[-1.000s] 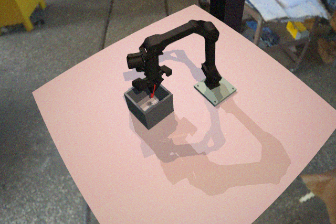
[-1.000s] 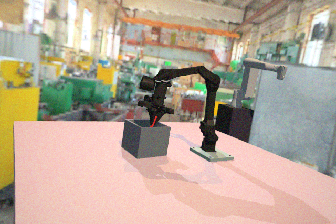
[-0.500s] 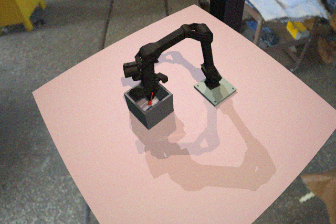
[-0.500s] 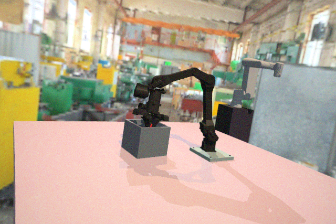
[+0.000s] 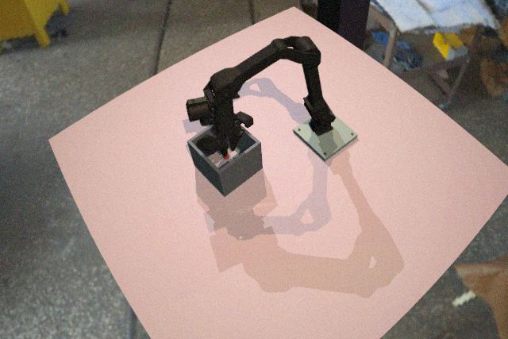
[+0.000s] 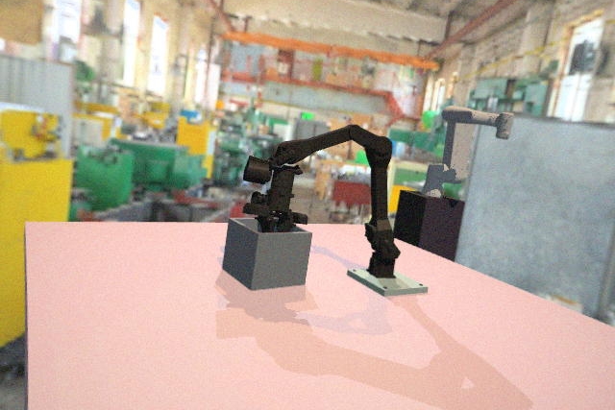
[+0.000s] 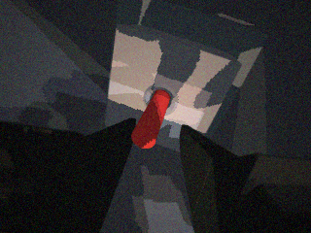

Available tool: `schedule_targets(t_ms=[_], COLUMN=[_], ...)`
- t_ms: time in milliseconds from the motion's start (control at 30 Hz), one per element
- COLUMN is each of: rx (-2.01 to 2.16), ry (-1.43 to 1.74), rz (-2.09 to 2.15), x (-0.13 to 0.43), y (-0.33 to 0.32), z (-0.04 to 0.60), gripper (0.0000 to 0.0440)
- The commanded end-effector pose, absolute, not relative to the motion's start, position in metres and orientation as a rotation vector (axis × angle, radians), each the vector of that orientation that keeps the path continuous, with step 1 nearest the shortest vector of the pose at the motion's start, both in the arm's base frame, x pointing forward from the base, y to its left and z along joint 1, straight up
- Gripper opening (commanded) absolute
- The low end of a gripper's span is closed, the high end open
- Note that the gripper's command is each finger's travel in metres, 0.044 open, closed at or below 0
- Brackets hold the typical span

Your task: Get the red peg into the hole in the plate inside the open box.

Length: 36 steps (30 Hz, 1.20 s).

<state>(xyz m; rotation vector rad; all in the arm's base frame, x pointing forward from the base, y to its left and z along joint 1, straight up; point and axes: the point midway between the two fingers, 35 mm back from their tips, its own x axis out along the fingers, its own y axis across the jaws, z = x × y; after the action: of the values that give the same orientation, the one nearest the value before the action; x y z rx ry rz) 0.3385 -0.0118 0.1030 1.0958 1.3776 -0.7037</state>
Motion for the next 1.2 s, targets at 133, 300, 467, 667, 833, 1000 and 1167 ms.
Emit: schedule_targets(t_ms=[133,300,467,667,833,1000,1167], rx=[1.094,1.120,1.149,1.191,1.225,1.251,1.268], ry=[1.436,1.432,1.424,1.409,1.402,1.396,1.392], rz=[-0.691,-0.654,-0.608,-0.539,-0.482,-0.424,-0.370], x=[0.346,0.355,0.364,0.374,0.381,0.387,0.393], y=[-0.018,-0.020,-0.021,-0.021,-0.022,-0.022,-0.023], z=[0.094,0.104,0.115,0.131,0.141,0.149,0.154], gripper=[0.0162,0.0156,0.0148,0.0143,0.0138,0.0136,0.0134])
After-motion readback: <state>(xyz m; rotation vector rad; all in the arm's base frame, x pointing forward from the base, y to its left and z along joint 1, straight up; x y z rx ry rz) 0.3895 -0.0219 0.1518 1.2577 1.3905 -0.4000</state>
